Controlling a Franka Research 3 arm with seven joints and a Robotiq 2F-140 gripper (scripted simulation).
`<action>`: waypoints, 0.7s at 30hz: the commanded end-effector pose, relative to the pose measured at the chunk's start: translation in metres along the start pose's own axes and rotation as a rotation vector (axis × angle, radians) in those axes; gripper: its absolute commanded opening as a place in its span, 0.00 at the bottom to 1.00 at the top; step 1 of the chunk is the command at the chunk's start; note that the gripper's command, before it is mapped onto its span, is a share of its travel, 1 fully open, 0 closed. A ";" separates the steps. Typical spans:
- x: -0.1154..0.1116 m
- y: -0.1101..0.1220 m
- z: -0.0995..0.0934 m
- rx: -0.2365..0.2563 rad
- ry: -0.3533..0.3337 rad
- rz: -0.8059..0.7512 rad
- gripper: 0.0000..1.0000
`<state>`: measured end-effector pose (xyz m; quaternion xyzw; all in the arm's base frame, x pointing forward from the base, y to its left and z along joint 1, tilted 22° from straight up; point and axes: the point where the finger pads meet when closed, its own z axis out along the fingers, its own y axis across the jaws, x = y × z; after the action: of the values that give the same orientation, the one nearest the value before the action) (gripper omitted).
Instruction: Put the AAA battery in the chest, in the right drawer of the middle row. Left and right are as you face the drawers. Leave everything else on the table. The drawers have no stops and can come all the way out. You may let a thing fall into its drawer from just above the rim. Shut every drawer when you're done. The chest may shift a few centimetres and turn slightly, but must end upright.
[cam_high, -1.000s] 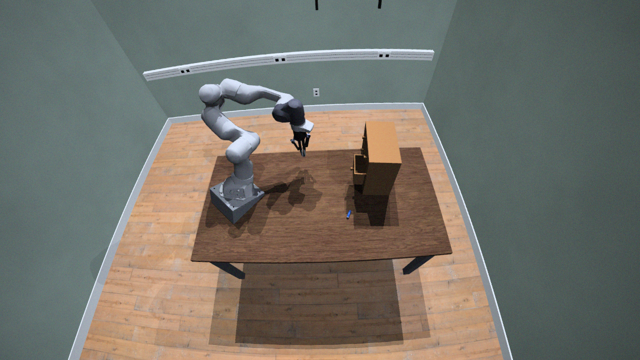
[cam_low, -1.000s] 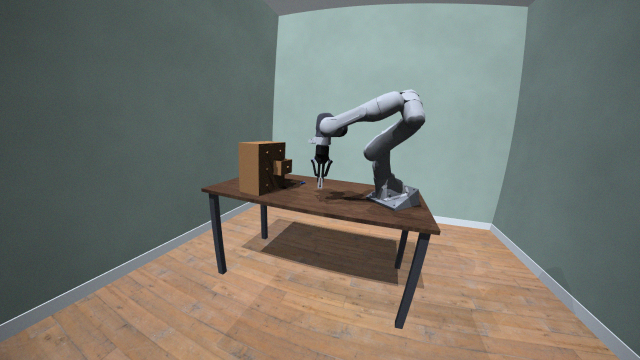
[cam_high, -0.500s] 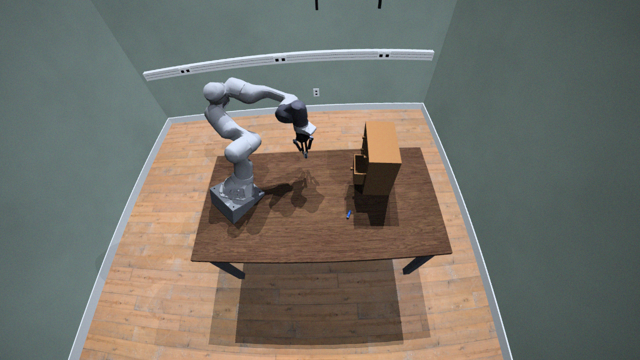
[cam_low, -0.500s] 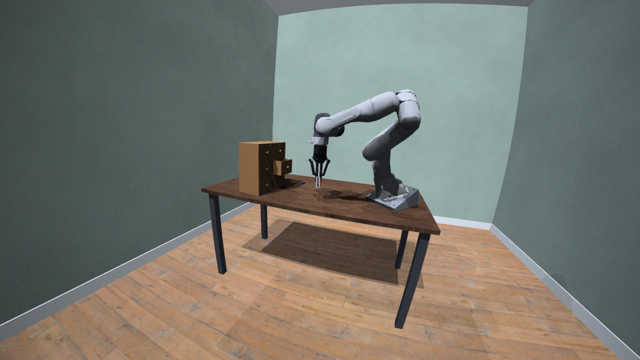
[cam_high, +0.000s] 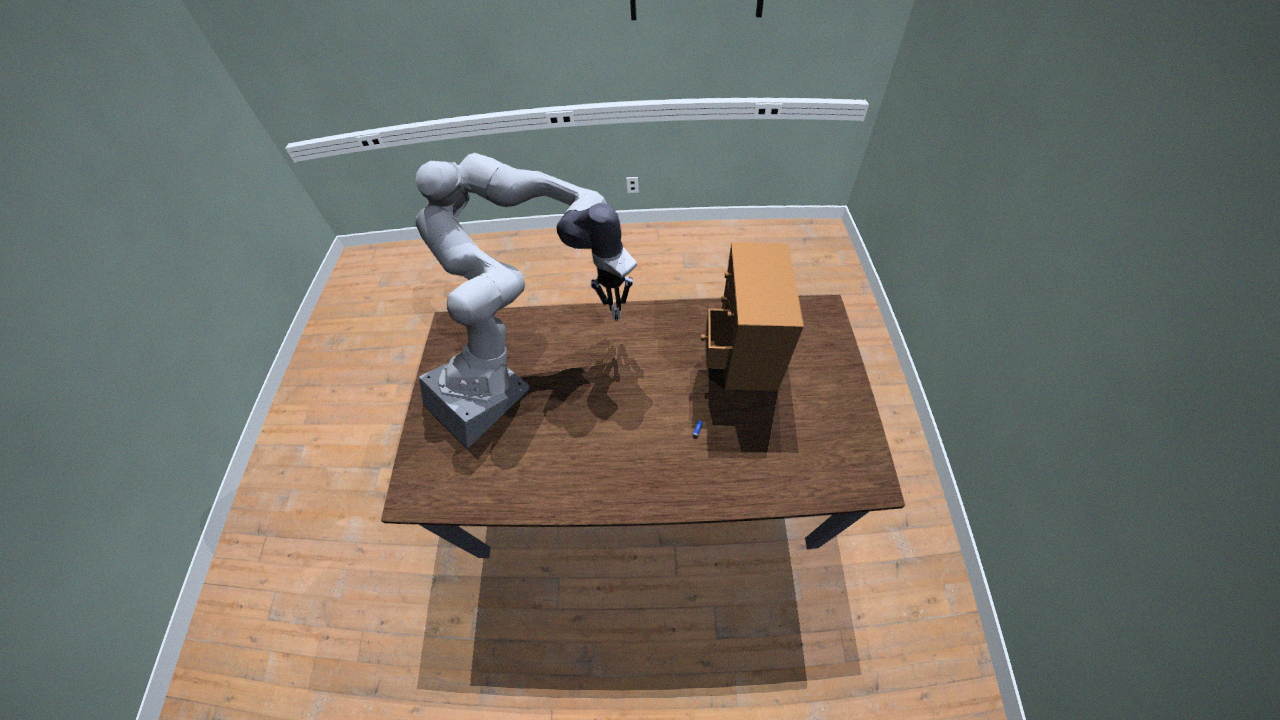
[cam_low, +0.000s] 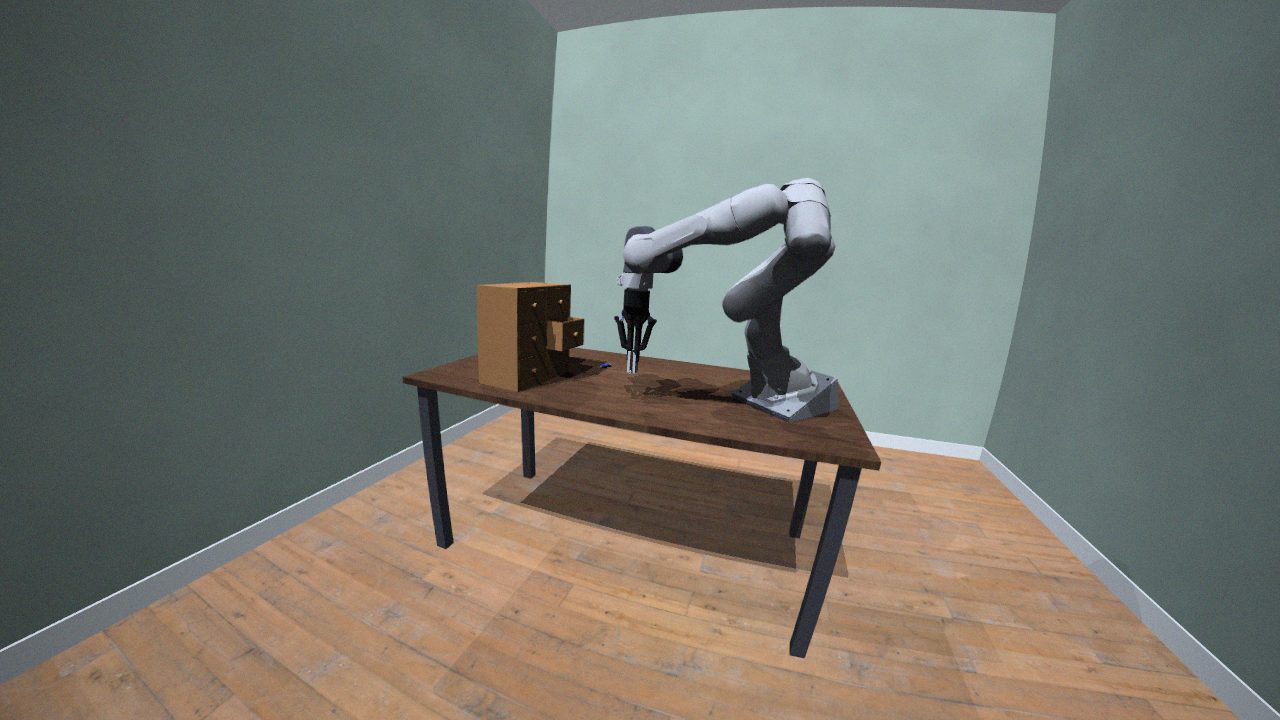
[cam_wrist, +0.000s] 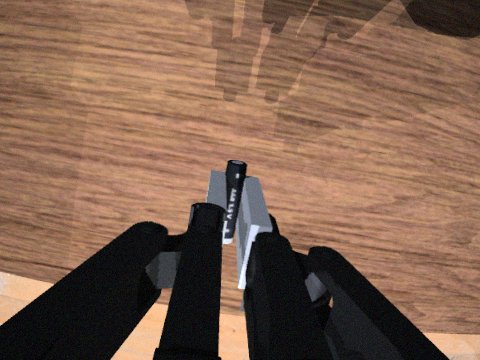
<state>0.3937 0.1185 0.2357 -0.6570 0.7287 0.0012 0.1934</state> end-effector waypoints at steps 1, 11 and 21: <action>0.001 -0.004 0.001 -0.006 -0.003 0.112 0.13; 0.010 -0.014 0.001 -0.006 -0.003 0.235 0.13; 0.022 -0.028 0.001 -0.006 -0.002 0.388 0.13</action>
<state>0.4167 0.0938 0.2357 -0.5477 0.8140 0.0284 0.1913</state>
